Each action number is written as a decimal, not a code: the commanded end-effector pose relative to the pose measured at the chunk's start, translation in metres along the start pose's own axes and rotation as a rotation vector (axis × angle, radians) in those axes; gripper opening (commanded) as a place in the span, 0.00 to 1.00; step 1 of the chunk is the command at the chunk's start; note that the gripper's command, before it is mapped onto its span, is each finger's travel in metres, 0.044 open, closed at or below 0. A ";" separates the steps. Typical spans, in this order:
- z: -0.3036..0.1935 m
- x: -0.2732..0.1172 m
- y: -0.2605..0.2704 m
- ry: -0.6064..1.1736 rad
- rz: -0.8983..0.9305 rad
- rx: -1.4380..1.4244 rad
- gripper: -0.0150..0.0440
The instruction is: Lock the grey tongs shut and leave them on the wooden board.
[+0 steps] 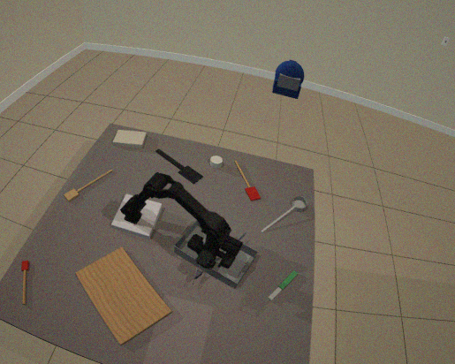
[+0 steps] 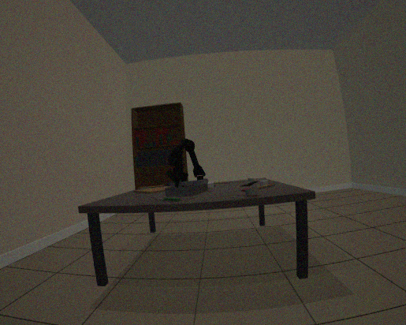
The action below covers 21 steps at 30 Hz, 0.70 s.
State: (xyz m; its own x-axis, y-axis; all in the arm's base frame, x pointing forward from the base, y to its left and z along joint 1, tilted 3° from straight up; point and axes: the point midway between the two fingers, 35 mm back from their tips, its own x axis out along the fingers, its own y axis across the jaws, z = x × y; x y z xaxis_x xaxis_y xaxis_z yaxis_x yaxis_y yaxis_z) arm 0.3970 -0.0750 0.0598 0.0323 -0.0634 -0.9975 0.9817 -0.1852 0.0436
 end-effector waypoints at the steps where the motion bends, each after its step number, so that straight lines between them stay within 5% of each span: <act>1: 0.000 0.007 -0.001 0.000 0.000 -0.003 1.00; 7: 0.000 0.014 -0.002 0.000 0.000 -0.003 1.00; 10: 0.000 0.011 -0.002 0.000 -0.001 0.000 0.87; 21: 0.000 0.011 -0.002 0.000 -0.001 0.000 0.74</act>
State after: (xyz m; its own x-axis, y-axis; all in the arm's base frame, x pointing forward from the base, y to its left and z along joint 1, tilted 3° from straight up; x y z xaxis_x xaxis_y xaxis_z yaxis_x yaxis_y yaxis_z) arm 0.3954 -0.0754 0.0486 0.0290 -0.0629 -0.9976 0.9819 -0.1853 0.0402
